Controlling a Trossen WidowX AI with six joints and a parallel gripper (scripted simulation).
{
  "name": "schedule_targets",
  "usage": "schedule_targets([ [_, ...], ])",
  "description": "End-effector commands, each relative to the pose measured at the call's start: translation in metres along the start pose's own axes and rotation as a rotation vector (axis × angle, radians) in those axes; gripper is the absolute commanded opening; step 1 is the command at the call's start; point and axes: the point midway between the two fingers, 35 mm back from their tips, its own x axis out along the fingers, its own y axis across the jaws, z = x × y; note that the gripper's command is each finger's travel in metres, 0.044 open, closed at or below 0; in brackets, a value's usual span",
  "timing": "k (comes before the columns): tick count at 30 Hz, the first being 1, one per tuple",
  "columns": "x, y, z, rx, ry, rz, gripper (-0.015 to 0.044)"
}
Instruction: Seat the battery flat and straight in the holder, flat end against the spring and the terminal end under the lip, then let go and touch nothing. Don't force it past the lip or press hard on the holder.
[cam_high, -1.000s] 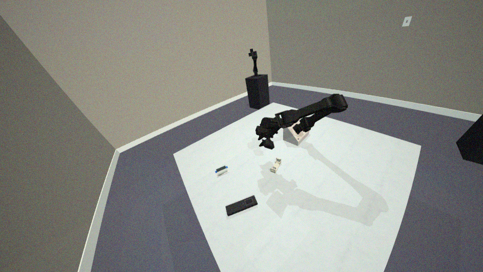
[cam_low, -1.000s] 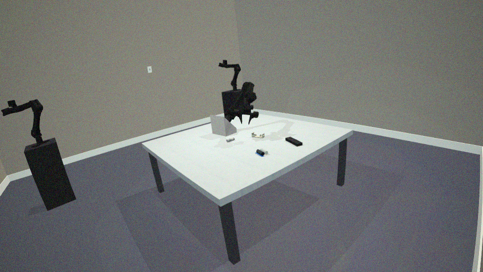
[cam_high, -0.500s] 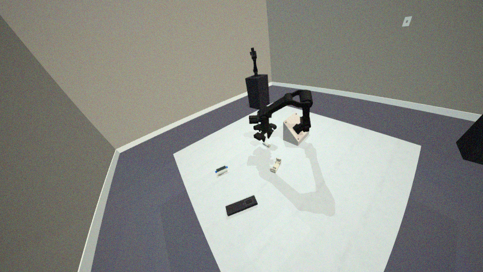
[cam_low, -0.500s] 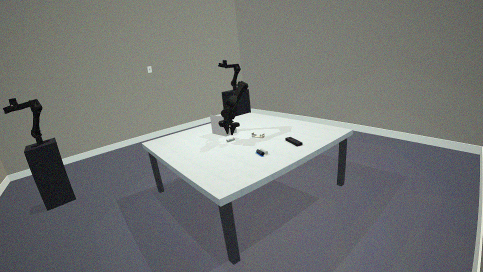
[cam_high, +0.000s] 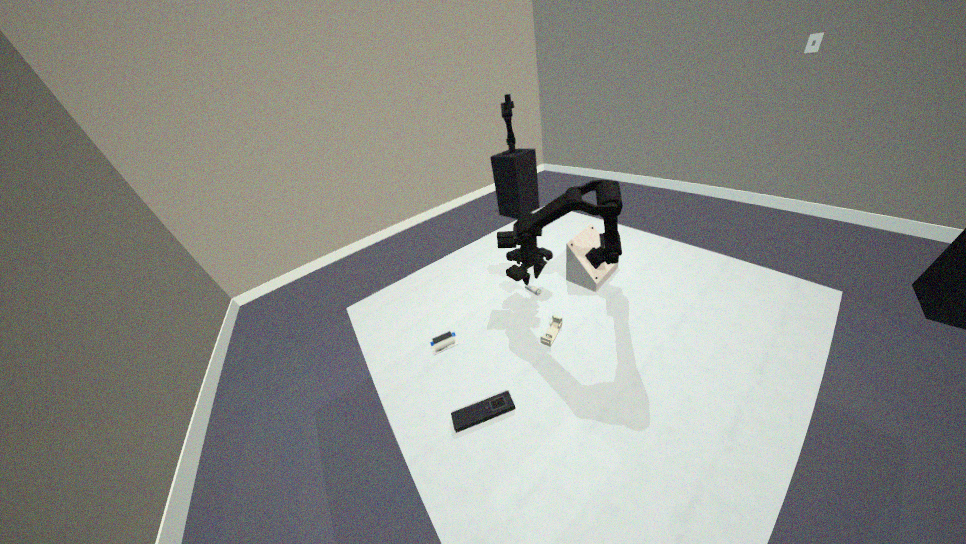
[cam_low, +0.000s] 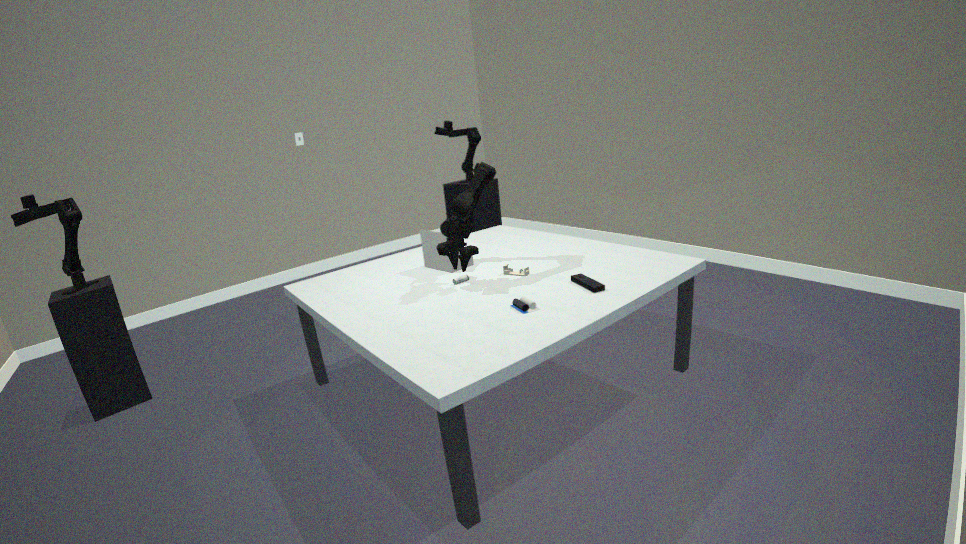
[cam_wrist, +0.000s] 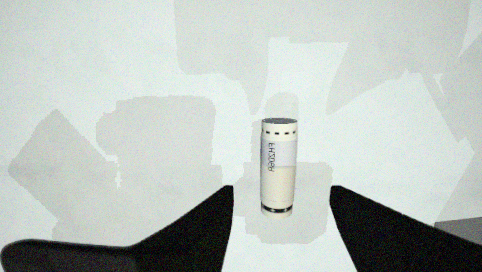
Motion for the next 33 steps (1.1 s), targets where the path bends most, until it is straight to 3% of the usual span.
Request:
schedule_targets([
  [1,0.010,-0.001,-0.002,0.006,0.011,-0.005,0.0239],
  [25,0.046,-0.002,-0.003,0.005,0.014,-0.005,0.0239],
  [30,0.046,-0.002,-0.003,0.005,0.014,-0.005,0.0108],
  [33,0.046,-0.002,-0.003,0.005,0.014,-0.005,0.0088],
])
